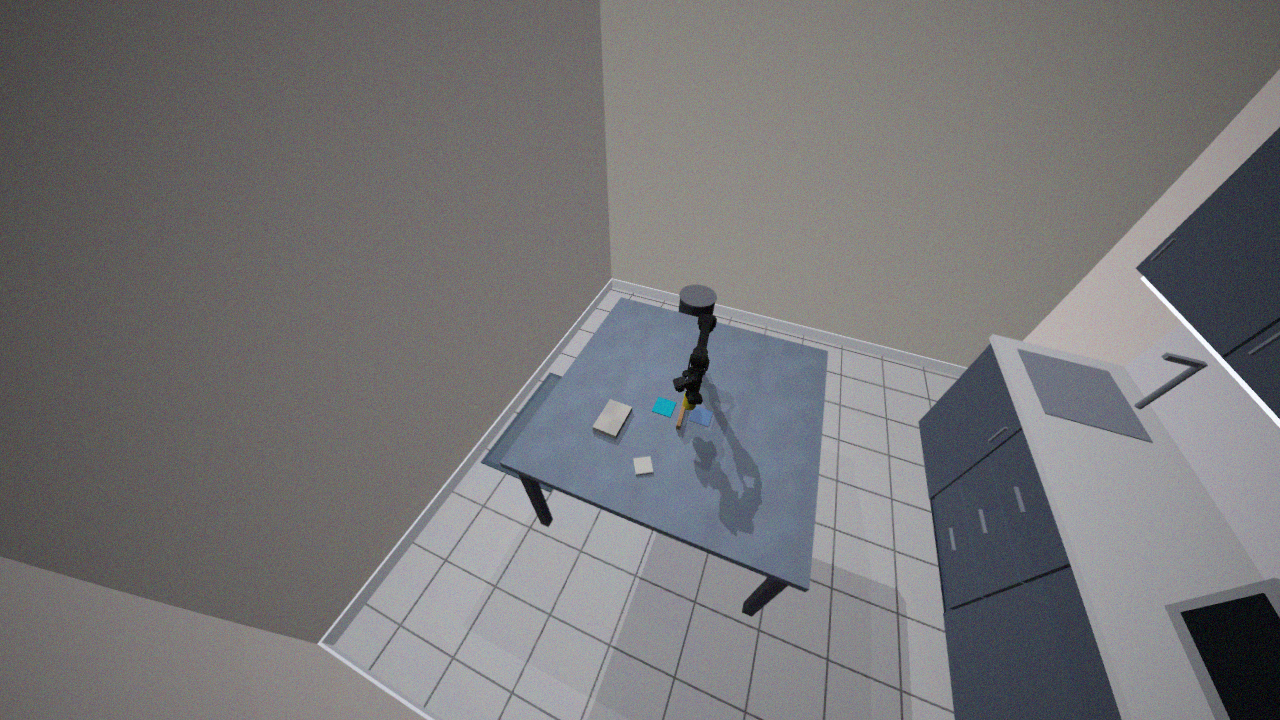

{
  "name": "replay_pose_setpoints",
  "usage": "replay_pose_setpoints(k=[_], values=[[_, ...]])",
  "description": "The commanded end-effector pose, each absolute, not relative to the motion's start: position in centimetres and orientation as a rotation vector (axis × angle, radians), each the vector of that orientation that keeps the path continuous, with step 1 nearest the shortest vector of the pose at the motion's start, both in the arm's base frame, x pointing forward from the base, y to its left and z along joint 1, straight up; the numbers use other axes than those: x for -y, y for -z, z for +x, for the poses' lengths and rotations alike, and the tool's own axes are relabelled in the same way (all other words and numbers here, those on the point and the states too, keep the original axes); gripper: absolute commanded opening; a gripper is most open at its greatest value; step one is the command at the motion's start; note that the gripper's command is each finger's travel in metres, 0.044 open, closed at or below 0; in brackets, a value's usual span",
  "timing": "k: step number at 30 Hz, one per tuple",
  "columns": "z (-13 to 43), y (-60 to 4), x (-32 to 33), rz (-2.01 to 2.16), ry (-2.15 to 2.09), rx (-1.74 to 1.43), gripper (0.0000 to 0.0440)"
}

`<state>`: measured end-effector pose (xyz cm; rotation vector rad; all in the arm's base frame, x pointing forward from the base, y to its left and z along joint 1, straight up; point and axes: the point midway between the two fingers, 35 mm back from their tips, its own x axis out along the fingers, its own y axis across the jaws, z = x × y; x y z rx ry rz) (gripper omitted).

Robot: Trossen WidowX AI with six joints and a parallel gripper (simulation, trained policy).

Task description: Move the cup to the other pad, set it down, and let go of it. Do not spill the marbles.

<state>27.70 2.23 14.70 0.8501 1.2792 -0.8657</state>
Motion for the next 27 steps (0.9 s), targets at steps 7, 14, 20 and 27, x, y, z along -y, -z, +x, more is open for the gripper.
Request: replay_pose_setpoints(k=[7,14,20,27], values=[[29.1,-15.5,1.1,0.926,0.893,-1.171,0.0],[29.7,-15.2,3.3,0.962,0.921,-1.121,0.0],[29.9,-14.4,5.0,0.988,0.948,-1.09,0.0],[29.8,-13.1,6.7,1.011,0.978,-1.064,0.0]])
